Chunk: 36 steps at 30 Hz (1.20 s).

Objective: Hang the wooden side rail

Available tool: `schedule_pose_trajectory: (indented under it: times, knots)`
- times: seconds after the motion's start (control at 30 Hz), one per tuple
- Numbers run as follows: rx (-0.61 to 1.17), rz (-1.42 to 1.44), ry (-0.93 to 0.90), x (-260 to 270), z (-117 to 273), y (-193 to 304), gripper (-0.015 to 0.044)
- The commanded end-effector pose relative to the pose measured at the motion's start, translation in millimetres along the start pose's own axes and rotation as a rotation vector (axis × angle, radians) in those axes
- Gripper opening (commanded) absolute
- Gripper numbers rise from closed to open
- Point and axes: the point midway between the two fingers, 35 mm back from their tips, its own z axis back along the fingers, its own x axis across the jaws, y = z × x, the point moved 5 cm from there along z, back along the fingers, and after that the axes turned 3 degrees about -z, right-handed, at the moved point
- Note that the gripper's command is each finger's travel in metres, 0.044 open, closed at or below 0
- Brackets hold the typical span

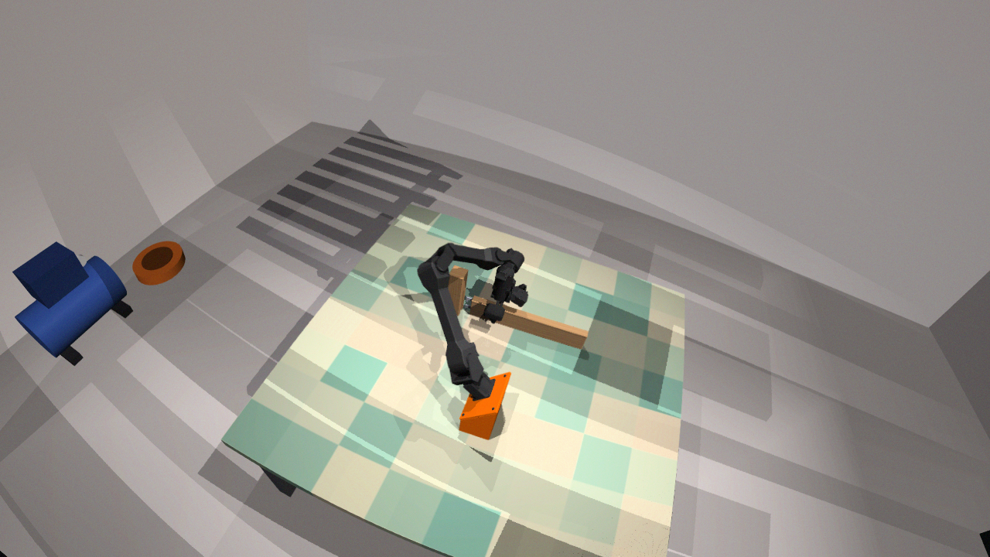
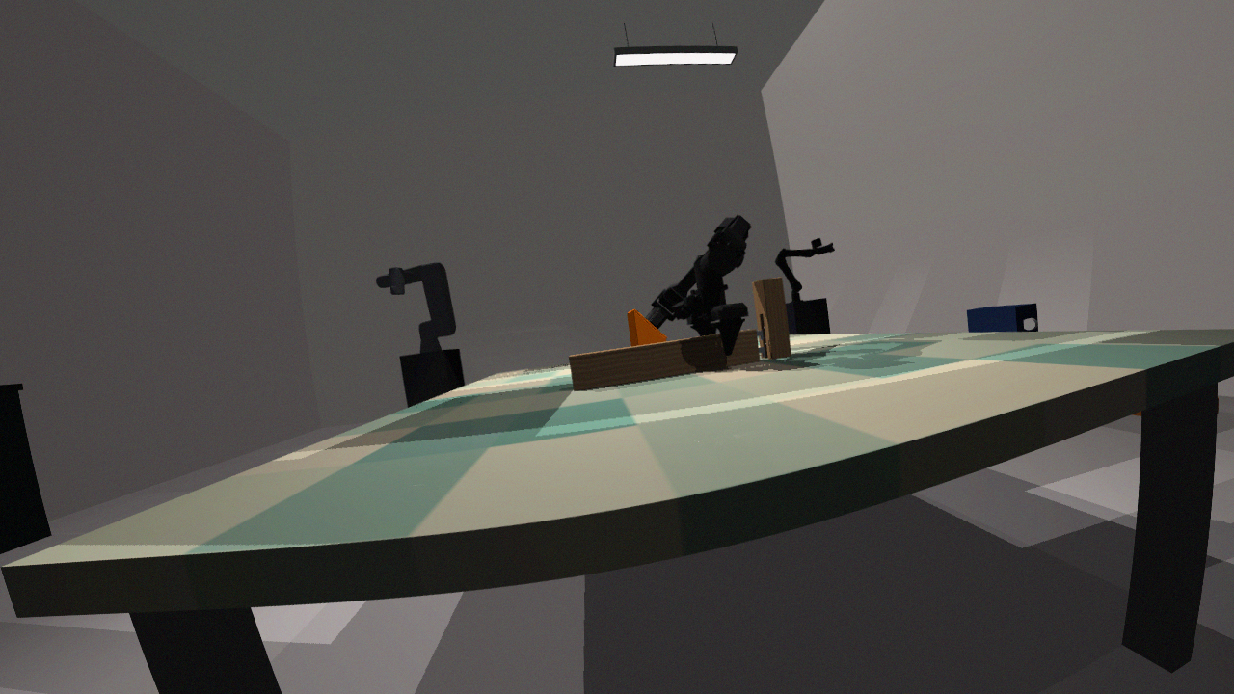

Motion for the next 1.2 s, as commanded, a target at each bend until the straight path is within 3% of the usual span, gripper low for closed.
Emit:
schedule_pose_trajectory:
  times: [0.0,0.1,0.53,0.73,0.83,1.17]
  knots:
    - [0.007,-0.006,0.009,-2.7,-8.0,0.4,0.044]
    - [0.007,-0.006,0.009,-2.7,-8.0,0.4,0.044]
    - [0.007,-0.006,0.009,-2.7,-8.0,0.4,0.0099]
    - [0.007,-0.006,0.009,-2.7,-8.0,0.4,0.0059]
    - [0.007,-0.006,0.009,-2.7,-8.0,0.4,0.0]
    - [0.007,-0.006,0.009,-4.3,-6.9,0.3,0.0]
